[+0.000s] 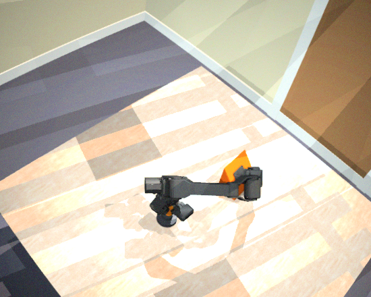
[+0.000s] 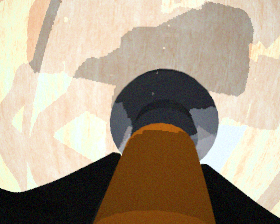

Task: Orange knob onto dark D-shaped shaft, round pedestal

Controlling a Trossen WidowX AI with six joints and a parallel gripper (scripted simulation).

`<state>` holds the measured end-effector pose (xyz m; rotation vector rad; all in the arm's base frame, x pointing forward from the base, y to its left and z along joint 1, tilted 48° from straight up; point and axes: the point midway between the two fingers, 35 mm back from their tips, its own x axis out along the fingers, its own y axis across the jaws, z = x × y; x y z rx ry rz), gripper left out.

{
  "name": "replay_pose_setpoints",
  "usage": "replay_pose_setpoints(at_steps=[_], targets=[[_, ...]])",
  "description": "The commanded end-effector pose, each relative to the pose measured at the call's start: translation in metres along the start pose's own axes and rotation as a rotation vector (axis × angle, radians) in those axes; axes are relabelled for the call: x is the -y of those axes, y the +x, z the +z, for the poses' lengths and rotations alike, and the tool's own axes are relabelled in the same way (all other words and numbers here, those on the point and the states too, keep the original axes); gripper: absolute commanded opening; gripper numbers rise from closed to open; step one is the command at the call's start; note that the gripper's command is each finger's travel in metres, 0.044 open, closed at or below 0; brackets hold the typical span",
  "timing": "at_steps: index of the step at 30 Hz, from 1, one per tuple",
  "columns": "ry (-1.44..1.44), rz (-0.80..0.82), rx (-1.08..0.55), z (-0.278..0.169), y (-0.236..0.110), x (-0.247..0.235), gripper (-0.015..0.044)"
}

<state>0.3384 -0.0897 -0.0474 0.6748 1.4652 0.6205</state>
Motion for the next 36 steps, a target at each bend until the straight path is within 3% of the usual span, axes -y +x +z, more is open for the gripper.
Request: replay_pose_setpoints(at_steps=[1, 36], targets=[[0.182, -0.003, 0.006, 0.003, -0.004, 0.000, 0.0000], [0.177, -0.002, 0.006, 0.001, 0.014, 0.002, 0.0000]])
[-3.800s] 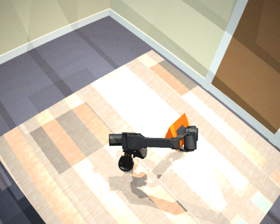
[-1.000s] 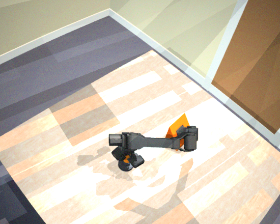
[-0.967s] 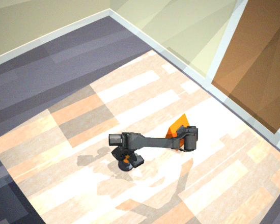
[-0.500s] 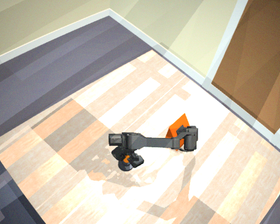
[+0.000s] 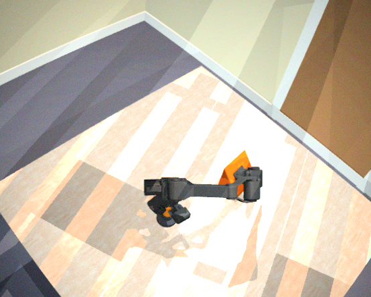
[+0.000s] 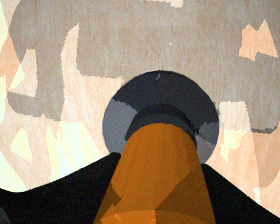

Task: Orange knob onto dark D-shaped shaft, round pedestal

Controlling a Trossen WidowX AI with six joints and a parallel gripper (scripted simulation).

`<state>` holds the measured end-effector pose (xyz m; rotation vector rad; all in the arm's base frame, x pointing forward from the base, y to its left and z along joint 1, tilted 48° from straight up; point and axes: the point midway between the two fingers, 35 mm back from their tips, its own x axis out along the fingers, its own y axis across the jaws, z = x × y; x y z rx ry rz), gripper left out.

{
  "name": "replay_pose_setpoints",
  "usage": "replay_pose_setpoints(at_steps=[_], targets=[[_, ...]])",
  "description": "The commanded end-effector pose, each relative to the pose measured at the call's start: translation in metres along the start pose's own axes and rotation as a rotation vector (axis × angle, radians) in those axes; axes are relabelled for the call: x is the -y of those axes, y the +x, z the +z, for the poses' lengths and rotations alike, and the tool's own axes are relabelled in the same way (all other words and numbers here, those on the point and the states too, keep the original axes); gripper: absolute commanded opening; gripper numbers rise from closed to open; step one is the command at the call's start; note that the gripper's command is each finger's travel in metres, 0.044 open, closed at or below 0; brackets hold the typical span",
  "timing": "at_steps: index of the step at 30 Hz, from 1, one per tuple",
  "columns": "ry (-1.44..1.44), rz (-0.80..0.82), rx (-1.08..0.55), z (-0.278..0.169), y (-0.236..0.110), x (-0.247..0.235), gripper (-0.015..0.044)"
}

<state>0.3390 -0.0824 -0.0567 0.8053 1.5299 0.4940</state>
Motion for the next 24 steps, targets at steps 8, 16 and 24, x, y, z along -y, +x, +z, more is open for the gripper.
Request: replay_pose_setpoints(at_steps=[8, 16, 24], targets=[[-0.001, -0.002, -0.002, 0.0000, 0.0072, -0.0005, 0.0000], [-0.001, -0.002, -0.002, 0.0000, 0.0072, -0.0005, 0.0079], [-0.001, -0.002, -0.002, 0.0000, 0.0072, -0.0005, 0.0289]])
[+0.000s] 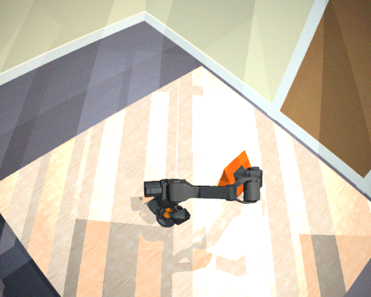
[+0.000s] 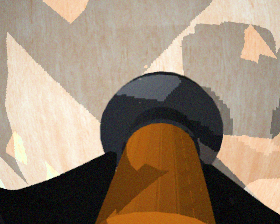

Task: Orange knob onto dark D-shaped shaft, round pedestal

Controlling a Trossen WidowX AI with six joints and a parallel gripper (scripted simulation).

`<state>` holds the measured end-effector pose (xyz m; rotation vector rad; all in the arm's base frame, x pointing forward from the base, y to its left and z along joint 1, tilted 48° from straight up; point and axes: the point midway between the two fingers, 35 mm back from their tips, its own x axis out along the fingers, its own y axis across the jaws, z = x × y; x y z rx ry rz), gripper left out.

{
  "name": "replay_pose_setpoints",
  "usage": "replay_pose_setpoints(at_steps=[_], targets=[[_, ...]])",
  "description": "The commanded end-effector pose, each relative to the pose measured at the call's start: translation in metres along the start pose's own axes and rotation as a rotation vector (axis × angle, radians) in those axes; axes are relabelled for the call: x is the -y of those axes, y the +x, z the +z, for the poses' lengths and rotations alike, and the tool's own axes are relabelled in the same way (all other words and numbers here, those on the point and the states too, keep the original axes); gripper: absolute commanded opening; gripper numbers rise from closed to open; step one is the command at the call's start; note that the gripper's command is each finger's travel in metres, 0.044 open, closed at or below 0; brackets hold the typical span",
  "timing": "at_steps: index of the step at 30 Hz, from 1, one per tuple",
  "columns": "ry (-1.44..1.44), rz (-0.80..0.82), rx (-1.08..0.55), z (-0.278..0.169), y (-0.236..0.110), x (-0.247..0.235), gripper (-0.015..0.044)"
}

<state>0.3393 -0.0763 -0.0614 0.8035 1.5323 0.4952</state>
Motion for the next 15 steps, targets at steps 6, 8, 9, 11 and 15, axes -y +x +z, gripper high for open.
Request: replay_pose_setpoints(at_steps=[6, 8, 9, 11, 15], targets=[[0.000, -0.001, 0.000, 0.000, -0.001, 0.000, 0.0440], [0.000, -0.001, 0.000, 0.000, -0.001, 0.000, 0.0440], [0.000, -0.001, 0.000, 0.000, -0.001, 0.000, 0.0440], [0.000, -0.001, 0.000, 0.000, -0.001, 0.000, 0.0440], [0.000, -0.003, 0.001, 0.003, -0.020, 0.001, 0.0440]])
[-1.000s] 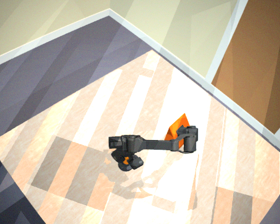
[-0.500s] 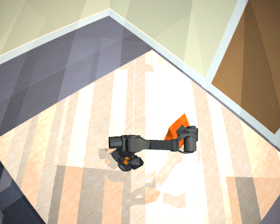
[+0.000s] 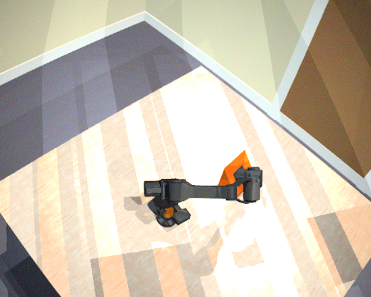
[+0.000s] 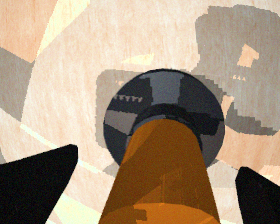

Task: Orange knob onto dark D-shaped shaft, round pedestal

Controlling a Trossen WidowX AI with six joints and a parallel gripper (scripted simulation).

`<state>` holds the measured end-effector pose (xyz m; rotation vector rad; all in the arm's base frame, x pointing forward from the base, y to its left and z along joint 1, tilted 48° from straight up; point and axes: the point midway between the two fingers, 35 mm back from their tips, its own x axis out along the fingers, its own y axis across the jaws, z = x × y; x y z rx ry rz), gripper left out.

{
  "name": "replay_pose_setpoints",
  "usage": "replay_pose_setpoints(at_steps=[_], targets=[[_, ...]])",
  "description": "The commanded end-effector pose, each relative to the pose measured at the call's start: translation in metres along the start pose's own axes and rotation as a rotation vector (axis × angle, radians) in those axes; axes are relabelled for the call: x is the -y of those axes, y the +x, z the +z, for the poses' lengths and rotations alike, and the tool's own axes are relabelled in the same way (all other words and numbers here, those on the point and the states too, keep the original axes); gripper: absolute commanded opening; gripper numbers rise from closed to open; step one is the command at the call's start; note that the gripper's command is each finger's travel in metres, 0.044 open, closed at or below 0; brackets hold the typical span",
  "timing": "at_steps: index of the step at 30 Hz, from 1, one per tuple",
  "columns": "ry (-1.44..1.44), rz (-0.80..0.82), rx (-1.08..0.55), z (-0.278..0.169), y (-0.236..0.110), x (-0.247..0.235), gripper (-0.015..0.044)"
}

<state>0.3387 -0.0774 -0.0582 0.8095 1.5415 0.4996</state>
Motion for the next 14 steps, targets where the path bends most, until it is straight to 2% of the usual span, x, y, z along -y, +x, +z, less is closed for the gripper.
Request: replay_pose_setpoints(at_steps=[1, 6, 14], targets=[[-0.004, -0.009, 0.011, 0.004, -0.031, 0.003, 0.0440], [-0.004, -0.009, 0.009, 0.000, -0.092, 0.002, 0.0440], [-0.004, -0.009, 0.009, 0.002, -0.094, 0.002, 0.0440]])
